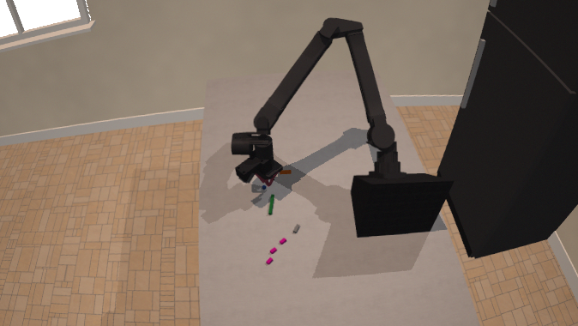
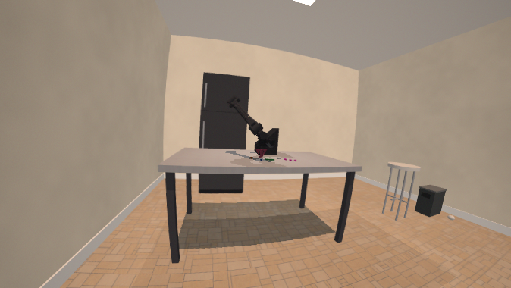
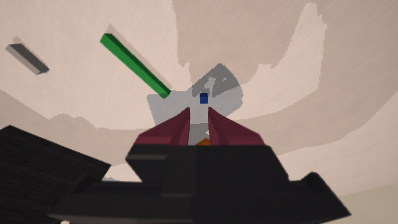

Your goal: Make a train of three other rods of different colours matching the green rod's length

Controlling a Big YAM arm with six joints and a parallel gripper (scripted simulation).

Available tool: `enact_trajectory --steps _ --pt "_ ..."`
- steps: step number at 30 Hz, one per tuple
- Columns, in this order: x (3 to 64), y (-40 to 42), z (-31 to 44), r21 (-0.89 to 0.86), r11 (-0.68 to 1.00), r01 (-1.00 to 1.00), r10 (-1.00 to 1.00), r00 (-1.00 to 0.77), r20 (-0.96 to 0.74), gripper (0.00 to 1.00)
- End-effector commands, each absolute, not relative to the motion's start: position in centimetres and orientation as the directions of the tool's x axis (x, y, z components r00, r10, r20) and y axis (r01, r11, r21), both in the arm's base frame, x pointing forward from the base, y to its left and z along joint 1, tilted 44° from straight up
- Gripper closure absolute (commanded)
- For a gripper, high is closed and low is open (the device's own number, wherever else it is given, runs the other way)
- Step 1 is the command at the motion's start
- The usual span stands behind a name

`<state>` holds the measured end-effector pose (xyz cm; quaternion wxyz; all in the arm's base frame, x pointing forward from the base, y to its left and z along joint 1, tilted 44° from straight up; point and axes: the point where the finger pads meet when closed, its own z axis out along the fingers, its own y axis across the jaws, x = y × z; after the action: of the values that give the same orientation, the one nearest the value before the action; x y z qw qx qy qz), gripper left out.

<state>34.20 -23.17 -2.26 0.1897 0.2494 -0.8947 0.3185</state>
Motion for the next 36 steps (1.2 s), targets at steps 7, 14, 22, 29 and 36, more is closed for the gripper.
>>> enact_trajectory --steps 7,14,22,29,36 --pt "38.2 -19.0 3.5 -0.539 0.649 -0.537 -0.333 -0.837 0.434 0.77" --pt "37.9 -17.8 4.4 -0.530 0.652 -0.542 -0.335 -0.833 0.440 0.77" --pt "38.4 -17.6 4.8 -0.541 0.651 -0.533 -0.334 -0.841 0.426 0.00" --pt "38.4 -17.6 4.5 -0.537 0.651 -0.536 -0.335 -0.838 0.430 0.00" --pt "38.4 -17.6 4.5 -0.537 0.651 -0.536 -0.335 -0.838 0.430 0.00"
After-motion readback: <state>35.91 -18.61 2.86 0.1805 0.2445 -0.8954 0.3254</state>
